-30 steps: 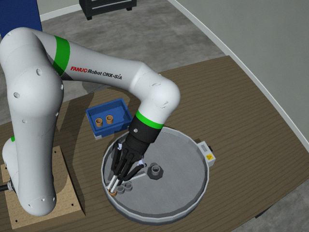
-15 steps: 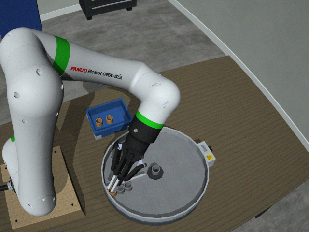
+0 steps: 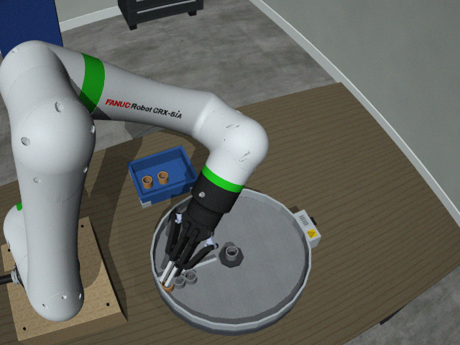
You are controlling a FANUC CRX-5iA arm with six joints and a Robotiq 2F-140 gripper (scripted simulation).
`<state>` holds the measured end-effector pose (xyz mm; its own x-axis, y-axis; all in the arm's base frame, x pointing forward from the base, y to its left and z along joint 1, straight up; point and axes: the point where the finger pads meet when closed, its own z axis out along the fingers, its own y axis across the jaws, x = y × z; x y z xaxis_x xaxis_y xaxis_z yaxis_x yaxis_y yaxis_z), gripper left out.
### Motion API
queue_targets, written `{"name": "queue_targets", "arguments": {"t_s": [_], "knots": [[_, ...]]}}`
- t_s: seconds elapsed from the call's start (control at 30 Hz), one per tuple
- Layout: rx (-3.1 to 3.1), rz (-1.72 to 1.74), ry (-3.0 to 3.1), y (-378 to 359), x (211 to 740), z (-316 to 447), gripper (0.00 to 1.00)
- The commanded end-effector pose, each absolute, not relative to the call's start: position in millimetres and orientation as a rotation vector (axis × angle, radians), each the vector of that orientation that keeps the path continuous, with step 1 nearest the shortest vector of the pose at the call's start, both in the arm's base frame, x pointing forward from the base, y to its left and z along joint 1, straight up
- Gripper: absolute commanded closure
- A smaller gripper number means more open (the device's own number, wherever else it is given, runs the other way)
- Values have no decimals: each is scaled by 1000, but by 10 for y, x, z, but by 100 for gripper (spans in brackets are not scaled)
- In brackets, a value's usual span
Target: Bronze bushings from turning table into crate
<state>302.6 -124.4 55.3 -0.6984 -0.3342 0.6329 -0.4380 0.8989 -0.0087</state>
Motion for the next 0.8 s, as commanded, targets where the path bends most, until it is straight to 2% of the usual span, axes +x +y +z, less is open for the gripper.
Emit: {"name": "queue_targets", "arguments": {"t_s": [0.0,0.77], "knots": [[551,208,-2406,-1244,3028,475,94],[551,208,-2406,-1244,3029,334,94]]}}
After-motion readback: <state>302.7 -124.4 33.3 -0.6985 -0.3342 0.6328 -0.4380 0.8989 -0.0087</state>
